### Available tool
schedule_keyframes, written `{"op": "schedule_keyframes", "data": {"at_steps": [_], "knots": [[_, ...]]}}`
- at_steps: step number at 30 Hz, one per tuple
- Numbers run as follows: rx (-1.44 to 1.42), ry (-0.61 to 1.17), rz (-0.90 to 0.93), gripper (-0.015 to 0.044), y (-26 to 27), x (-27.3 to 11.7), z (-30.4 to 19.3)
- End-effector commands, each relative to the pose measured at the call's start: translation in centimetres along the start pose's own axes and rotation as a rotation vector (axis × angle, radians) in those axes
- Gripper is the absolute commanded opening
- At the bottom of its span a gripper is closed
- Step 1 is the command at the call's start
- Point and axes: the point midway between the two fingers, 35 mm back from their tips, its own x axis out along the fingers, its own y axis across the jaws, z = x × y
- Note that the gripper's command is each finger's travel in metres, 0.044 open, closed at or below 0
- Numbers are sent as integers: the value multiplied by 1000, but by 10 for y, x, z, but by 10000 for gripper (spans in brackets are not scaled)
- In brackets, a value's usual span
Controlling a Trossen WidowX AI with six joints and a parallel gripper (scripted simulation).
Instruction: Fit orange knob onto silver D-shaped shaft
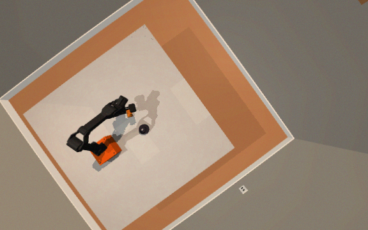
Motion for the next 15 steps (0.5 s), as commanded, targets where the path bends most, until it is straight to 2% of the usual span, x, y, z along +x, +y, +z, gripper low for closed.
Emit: {"op": "schedule_keyframes", "data": {"at_steps": [1,15], "knots": [[-6,21,23,440,8,16,-2],[-6,21,23,440,8,33,-2]]}}
